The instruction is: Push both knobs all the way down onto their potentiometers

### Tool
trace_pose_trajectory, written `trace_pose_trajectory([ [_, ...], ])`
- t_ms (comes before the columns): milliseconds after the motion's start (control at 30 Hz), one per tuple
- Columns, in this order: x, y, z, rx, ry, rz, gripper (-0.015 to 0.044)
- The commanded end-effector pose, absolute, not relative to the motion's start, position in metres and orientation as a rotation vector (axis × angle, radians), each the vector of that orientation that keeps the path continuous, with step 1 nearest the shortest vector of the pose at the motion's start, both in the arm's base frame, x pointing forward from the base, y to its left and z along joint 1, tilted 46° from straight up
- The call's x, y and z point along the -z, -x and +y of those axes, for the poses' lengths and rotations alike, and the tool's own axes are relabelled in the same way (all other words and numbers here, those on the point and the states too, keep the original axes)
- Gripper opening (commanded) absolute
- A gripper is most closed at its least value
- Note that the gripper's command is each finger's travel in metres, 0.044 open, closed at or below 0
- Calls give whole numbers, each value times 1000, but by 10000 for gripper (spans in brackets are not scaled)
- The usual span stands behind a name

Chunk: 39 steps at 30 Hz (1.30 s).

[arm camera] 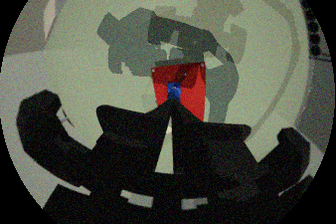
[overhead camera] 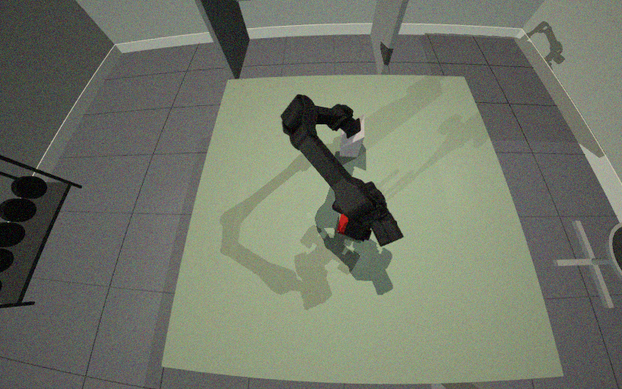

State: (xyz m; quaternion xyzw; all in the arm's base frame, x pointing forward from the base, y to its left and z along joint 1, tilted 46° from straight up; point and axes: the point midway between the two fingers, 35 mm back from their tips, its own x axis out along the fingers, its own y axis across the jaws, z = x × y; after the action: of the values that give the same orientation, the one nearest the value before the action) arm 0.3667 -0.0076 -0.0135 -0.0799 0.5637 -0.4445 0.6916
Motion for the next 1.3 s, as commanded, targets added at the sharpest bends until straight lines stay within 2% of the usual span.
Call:
trace_pose_trajectory([
  [0,24,-367,-23,1023,168,1263,0],
  [1267,31,-367,-30,1024,168,1263,0],
])
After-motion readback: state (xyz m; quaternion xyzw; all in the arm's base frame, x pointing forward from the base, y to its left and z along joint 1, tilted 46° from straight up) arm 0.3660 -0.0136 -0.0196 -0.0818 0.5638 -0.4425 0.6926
